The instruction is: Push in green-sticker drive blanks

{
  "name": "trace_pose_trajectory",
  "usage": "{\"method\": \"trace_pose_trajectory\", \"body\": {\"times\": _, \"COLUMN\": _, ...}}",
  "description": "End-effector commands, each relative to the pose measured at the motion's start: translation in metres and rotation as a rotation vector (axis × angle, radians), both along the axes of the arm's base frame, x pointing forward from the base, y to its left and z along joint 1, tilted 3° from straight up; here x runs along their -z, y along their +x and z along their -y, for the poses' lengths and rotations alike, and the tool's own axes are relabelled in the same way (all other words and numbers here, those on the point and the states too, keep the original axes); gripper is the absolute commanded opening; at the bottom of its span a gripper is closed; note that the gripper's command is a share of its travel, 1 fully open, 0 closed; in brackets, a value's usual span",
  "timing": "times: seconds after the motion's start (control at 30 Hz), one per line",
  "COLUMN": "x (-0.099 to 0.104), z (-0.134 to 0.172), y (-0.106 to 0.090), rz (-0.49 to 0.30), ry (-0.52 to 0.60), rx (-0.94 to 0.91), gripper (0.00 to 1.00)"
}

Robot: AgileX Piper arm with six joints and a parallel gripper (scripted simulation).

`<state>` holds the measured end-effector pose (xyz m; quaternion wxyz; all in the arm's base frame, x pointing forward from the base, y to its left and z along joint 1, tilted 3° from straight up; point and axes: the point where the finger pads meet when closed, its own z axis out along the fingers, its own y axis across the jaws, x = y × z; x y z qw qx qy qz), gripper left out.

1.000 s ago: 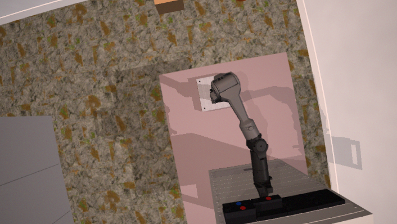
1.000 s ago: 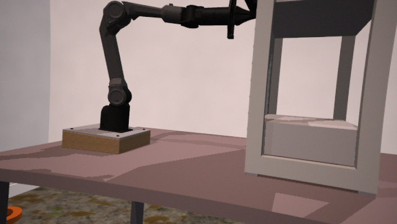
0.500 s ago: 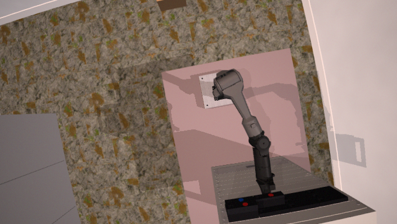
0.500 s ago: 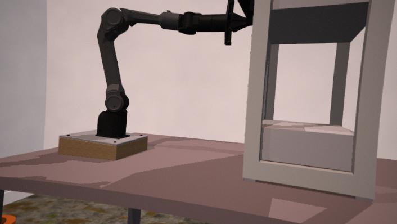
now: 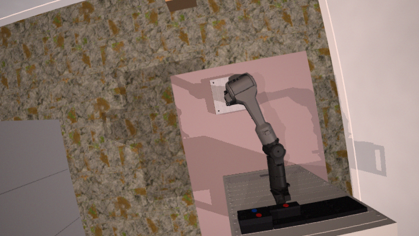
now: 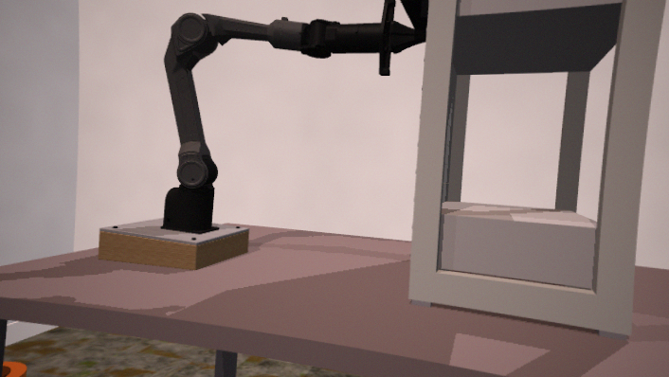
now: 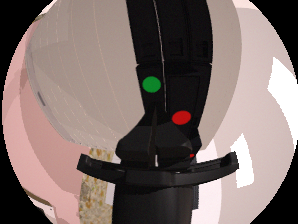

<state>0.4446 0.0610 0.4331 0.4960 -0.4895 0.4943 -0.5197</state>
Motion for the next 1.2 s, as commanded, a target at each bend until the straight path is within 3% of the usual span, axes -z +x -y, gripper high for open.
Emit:
{"method": "trace_pose_trajectory", "body": {"times": 0.0, "x": -0.0013, "z": 0.0023, "y": 0.0019, "rz": 0.003, "ry": -0.002, "rx": 0.007, "gripper": 0.00}}
{"method": "trace_pose_trajectory", "body": {"times": 1.17, "x": -0.0005, "z": 0.0030, "y": 0.0061, "rz": 0.004, "ry": -0.025, "rx": 0.008, "gripper": 0.00}}
